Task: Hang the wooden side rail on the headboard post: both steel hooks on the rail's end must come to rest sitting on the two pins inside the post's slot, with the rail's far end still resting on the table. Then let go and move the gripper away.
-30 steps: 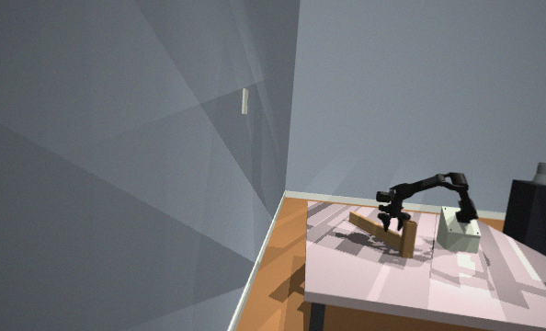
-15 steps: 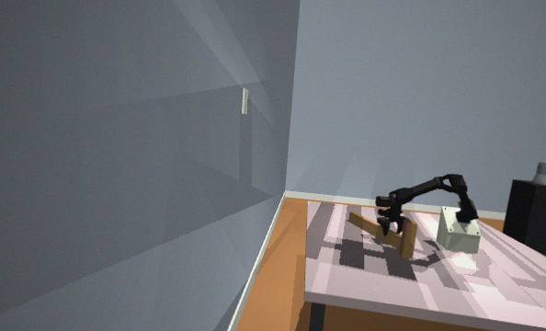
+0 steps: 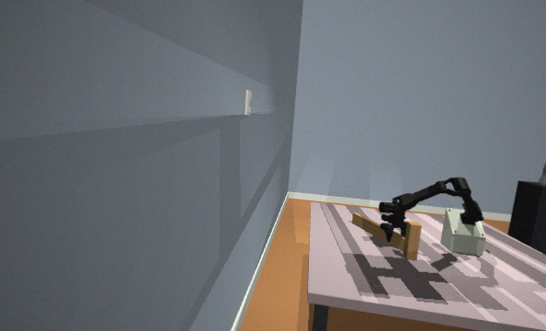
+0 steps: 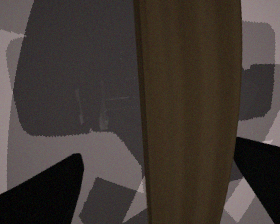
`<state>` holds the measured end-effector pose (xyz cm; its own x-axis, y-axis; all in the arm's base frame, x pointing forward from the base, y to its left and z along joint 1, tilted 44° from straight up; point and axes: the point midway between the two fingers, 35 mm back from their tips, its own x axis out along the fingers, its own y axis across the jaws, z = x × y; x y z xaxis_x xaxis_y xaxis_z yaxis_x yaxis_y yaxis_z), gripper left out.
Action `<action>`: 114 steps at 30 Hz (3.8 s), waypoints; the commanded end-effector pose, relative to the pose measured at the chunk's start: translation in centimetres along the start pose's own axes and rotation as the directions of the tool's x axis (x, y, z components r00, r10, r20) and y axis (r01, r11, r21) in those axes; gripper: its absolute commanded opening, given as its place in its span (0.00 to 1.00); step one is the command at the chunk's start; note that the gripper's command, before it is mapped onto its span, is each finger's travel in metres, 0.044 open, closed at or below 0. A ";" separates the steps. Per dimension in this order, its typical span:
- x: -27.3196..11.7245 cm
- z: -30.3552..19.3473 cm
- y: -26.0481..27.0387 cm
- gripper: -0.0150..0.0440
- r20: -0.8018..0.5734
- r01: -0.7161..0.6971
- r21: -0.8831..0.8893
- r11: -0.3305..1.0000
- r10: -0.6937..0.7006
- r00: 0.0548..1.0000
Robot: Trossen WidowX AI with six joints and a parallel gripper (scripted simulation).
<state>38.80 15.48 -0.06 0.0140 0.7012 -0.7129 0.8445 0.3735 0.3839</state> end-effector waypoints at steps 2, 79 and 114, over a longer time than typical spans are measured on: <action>0.7 0.2 -0.5 1.00 -0.002 0.015 0.014 1.000 -0.015 1.000; 0.5 -0.4 -3.0 0.25 -0.002 0.015 0.385 0.923 -0.016 1.000; 0.4 -0.6 -3.5 0.25 -0.003 0.015 0.506 0.863 -0.016 1.000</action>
<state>35.54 14.95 -1.32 0.0027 0.6961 -0.7179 0.9981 0.0420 0.0445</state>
